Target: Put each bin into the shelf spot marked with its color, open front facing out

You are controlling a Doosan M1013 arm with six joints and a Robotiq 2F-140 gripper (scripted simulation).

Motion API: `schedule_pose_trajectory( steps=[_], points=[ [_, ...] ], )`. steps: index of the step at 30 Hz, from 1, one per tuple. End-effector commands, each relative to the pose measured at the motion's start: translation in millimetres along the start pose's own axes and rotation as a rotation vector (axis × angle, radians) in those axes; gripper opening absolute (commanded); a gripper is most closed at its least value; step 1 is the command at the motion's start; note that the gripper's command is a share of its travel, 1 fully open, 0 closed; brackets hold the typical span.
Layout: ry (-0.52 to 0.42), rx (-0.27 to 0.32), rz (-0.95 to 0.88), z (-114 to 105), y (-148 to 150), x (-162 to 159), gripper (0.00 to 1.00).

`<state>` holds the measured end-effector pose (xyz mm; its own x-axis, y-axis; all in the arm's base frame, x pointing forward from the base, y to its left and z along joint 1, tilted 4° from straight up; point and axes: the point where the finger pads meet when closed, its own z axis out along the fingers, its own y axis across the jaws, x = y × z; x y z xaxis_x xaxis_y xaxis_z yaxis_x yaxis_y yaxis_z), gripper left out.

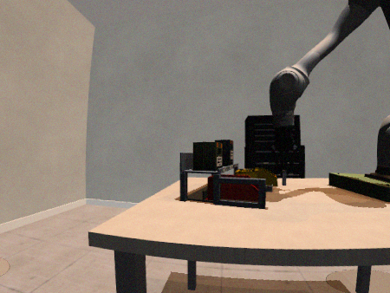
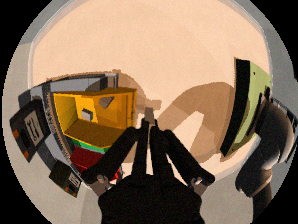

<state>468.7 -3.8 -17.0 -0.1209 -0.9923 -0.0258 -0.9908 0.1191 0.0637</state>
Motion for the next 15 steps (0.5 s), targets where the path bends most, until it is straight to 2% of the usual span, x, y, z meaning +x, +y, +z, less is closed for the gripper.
schedule_pose_trajectory(
  steps=[1, 15],
  points=[
    [0.000, 0.000, 0.000, 0, 0, 0, 0.10],
    [0.000, 0.000, 0.000, 0, -11, 0, 0.10]
  ],
)
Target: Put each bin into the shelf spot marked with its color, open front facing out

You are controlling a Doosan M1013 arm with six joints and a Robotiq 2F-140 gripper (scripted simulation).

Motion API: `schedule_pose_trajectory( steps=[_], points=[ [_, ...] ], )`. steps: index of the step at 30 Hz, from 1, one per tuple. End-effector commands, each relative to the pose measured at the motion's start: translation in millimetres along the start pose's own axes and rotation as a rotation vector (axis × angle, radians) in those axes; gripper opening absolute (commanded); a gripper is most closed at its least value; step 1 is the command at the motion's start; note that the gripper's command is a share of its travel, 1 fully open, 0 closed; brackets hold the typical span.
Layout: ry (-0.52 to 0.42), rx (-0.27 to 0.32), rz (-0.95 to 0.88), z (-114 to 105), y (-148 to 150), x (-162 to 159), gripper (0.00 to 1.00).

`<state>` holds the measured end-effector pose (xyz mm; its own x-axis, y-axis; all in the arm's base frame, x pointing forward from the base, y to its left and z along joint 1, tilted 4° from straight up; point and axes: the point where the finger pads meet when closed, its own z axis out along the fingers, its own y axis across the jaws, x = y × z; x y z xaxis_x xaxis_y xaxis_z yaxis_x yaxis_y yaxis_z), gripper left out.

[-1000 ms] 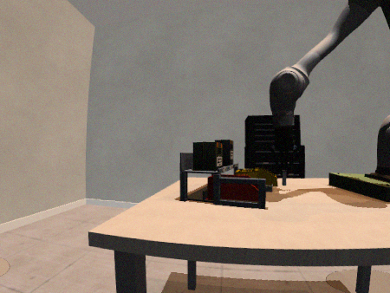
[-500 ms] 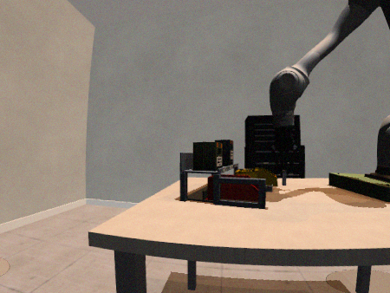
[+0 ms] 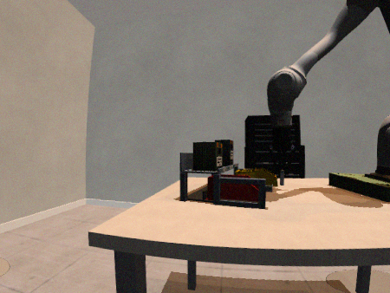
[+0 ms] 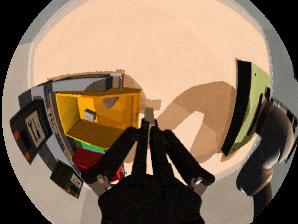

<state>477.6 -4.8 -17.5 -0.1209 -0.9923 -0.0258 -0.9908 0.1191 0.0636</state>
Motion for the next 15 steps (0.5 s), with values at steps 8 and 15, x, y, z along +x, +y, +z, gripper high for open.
schedule_pose_trajectory(
  steps=[8, 15],
  points=[
    [0.000, 0.000, 0.000, -0.1, -6.9, -0.1, 0.10],
    [0.000, 0.000, 0.000, -0.1, -7.9, -0.1, 0.10]
  ],
)
